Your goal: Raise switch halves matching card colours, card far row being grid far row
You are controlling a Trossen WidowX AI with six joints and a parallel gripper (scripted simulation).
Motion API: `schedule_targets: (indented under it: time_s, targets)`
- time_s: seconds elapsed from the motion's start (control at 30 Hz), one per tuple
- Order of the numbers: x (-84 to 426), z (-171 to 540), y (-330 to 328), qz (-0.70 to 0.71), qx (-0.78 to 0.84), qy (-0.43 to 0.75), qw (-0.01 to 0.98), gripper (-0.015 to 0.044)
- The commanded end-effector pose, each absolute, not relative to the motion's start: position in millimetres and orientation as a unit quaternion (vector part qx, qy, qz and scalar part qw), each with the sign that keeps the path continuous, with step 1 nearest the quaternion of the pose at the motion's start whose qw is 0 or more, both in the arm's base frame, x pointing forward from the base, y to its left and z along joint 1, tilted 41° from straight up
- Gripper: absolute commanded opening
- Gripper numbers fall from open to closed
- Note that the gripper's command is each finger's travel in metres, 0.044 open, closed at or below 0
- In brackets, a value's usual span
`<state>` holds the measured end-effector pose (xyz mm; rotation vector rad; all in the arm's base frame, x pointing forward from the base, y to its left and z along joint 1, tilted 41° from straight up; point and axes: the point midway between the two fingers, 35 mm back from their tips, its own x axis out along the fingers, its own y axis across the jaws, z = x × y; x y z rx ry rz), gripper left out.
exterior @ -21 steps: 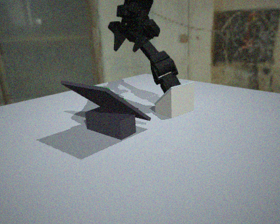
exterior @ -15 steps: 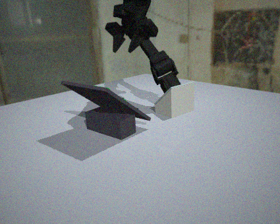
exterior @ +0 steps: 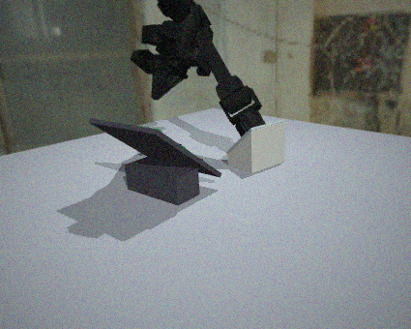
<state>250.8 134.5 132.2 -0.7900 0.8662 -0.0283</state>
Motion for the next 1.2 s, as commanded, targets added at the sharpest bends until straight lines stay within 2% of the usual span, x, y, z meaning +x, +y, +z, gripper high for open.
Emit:
schedule_targets:
  time_s: [0.0, 0.1, 1.17]
  targets:
    - [262.3, 122.0, 131.3, -0.013, -0.375, 0.412, 0.83, 0.0]
    - [278.6, 106.7, 123.2, -0.016, -0.375, 0.418, 0.827, 0.0]
    - [294.7, 91.0, 115.3, -0.017, -0.375, 0.418, 0.828, 0.0]
